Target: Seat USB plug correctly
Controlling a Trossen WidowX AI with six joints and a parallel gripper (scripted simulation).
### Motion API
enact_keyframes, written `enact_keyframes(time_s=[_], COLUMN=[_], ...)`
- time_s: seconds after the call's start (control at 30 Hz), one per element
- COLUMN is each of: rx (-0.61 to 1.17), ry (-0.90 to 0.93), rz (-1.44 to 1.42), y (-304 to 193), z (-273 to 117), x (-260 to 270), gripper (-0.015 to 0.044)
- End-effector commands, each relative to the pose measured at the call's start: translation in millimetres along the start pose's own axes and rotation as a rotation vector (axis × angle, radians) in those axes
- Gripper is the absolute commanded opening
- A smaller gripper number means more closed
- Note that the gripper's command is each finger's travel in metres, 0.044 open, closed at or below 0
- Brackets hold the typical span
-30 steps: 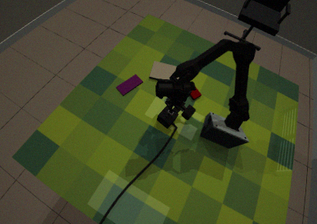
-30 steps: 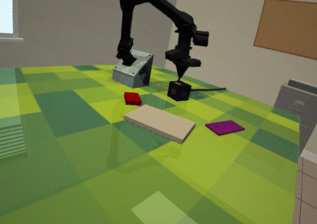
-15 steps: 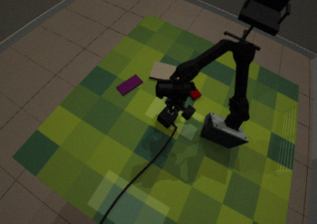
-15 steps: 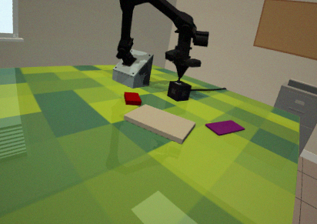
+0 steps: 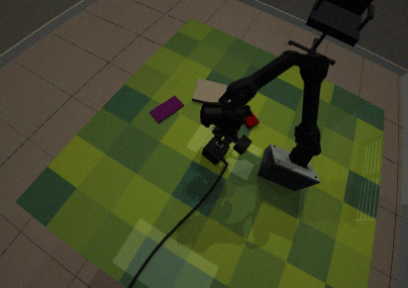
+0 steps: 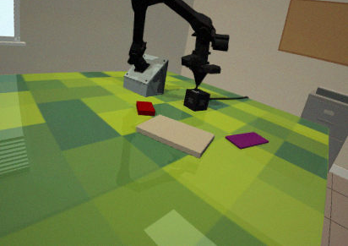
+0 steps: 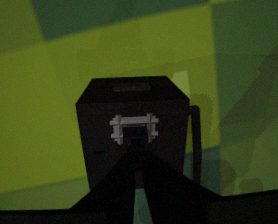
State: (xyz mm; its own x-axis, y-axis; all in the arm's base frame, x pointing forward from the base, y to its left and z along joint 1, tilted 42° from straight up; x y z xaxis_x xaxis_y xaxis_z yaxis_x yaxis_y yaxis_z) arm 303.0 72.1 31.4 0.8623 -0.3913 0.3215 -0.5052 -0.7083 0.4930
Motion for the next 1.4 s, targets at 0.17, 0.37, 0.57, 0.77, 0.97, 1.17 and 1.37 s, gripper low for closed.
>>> enact_keyframes(time_s=[0.17,0.37,0.57,0.77,0.97,1.17,1.37], rx=[-0.006,-0.006,-0.006,-0.006,0.002,0.002,0.002], ry=[0.001,0.001,0.001,0.001,0.001,0.001,0.001], rz=[-0.001,-0.001,-0.001,-0.001,0.001,0.001,0.001], y=[0.7,0.7,0.7,0.7,-0.3,-0.3,-0.3], z=[2.4,2.4,2.4,2.4,0.1,0.1,0.1], x=[0.7,0.7,0.7,0.7,0.1,0.1,0.1], gripper=[0.0,0.0,0.0,0.0,0.0053,0.0095,0.0095])
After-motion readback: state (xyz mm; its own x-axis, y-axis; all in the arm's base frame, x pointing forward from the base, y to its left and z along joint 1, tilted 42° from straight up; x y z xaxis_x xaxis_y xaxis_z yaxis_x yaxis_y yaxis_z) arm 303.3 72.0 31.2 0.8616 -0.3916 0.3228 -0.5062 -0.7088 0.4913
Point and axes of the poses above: the point midway between the two fingers, 35 mm back from their tips, its own z axis out along the fingers, its own x axis across the jaws, y = z × x, the point moved 5 cm from there along -z, back along the fingers, and after that the axes turned 12 degrees about z, right-handed, at the moved point
